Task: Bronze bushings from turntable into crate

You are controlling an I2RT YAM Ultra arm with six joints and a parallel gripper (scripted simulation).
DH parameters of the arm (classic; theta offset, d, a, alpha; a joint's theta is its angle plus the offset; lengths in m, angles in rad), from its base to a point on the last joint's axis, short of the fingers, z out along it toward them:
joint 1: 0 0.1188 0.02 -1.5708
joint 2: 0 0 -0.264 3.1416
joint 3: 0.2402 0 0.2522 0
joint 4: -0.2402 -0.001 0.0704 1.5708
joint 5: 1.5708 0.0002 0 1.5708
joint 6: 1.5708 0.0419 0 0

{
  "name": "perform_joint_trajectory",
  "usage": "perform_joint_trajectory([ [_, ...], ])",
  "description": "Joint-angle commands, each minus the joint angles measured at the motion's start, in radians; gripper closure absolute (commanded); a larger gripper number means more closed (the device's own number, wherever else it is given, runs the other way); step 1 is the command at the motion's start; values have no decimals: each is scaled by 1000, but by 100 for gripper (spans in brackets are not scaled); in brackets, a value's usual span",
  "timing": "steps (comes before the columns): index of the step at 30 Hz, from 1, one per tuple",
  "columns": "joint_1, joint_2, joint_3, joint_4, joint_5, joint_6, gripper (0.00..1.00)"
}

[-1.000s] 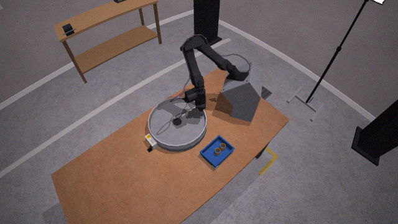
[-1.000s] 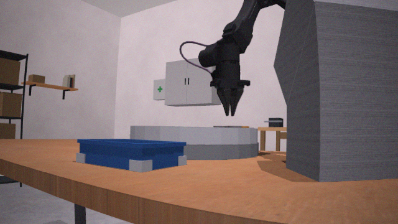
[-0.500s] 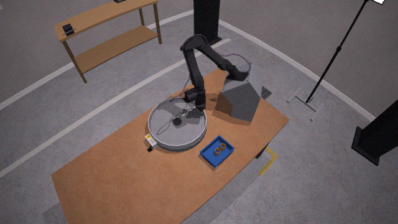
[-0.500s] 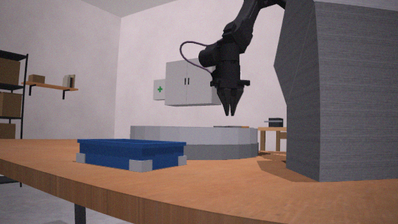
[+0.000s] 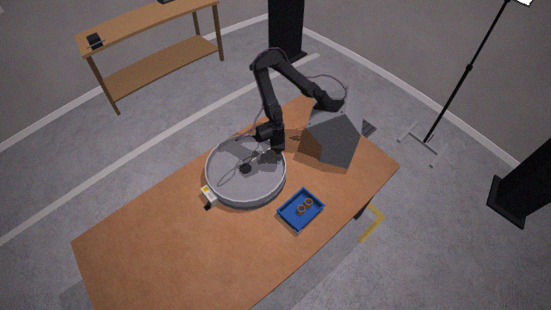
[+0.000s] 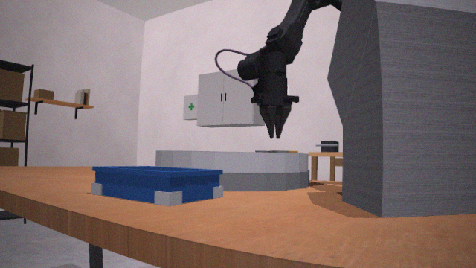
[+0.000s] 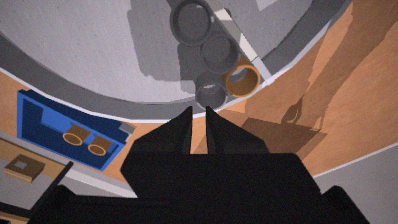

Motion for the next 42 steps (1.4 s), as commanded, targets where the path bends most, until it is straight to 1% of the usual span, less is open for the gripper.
perform_joint_trajectory([
  [1, 6, -34, 1, 10, 0, -9, 85],
  [5, 6, -34, -1, 11, 0, -9, 85],
  [9, 9, -33, -22, 18, 1, -6, 85],
  [12, 10, -34, -10, 15, 2, -6, 85],
  [42, 10, -34, -10, 12, 2, -6, 85],
])
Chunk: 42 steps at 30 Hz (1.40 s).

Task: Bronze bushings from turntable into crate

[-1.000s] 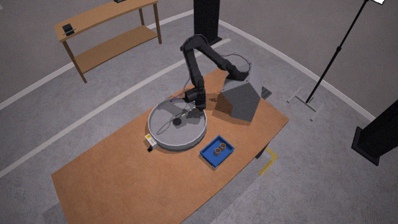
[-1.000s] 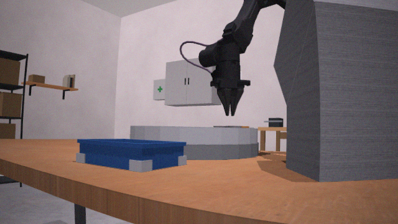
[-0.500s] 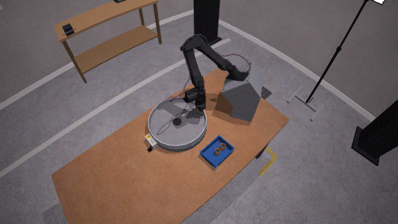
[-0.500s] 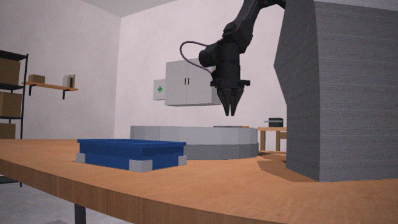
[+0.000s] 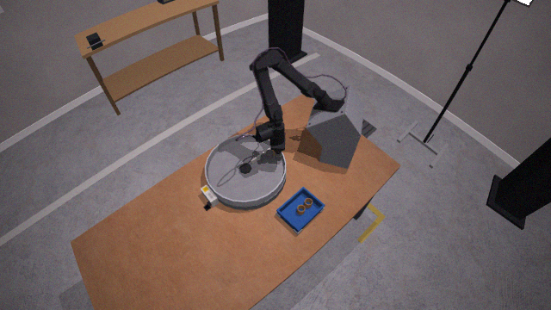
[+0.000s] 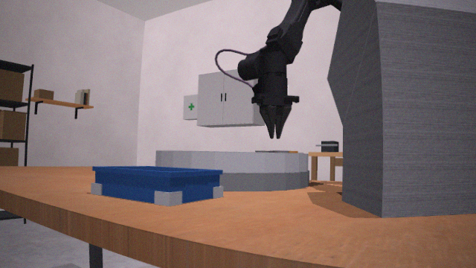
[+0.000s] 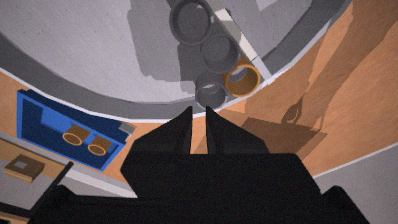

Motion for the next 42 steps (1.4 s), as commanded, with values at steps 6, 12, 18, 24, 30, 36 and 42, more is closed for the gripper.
perform_joint_trajectory([
  [6, -6, -27, -4, 23, -5, -12, 85],
  [12, -40, 68, 25, 96, -24, -45, 85],
  [18, -35, 73, 25, 122, -21, -56, 85],
  [24, -35, 74, 25, 124, -21, -57, 85],
  [30, -35, 75, 25, 125, -21, -57, 85],
  [36, -35, 75, 25, 125, -21, -57, 85],
  [42, -35, 75, 25, 125, -21, -57, 85],
])
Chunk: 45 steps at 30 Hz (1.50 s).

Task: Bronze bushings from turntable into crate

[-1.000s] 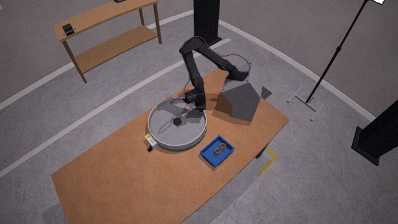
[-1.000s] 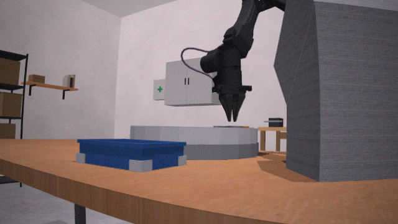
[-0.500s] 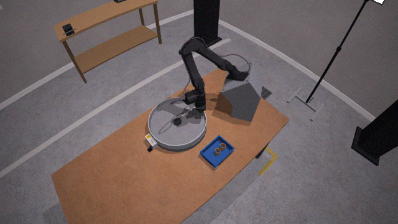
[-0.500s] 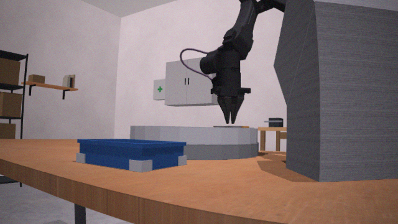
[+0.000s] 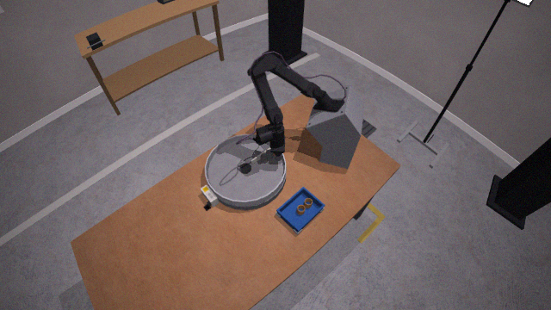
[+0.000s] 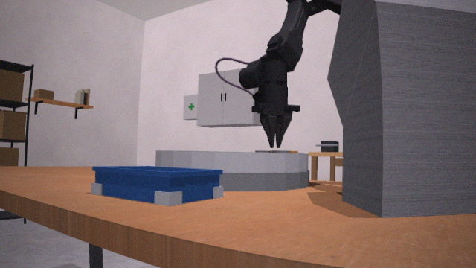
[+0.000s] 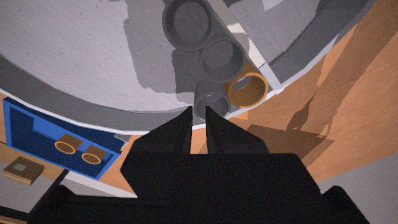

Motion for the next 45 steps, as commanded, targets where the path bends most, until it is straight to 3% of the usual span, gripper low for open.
perform_joint_trajectory([
  [1, 12, -10, 18, 17, 2, -10, 85],
  [17, 13, 20, 17, 26, 2, -9, 85],
  [45, 13, 4, 14, 21, 2, -10, 85],
])
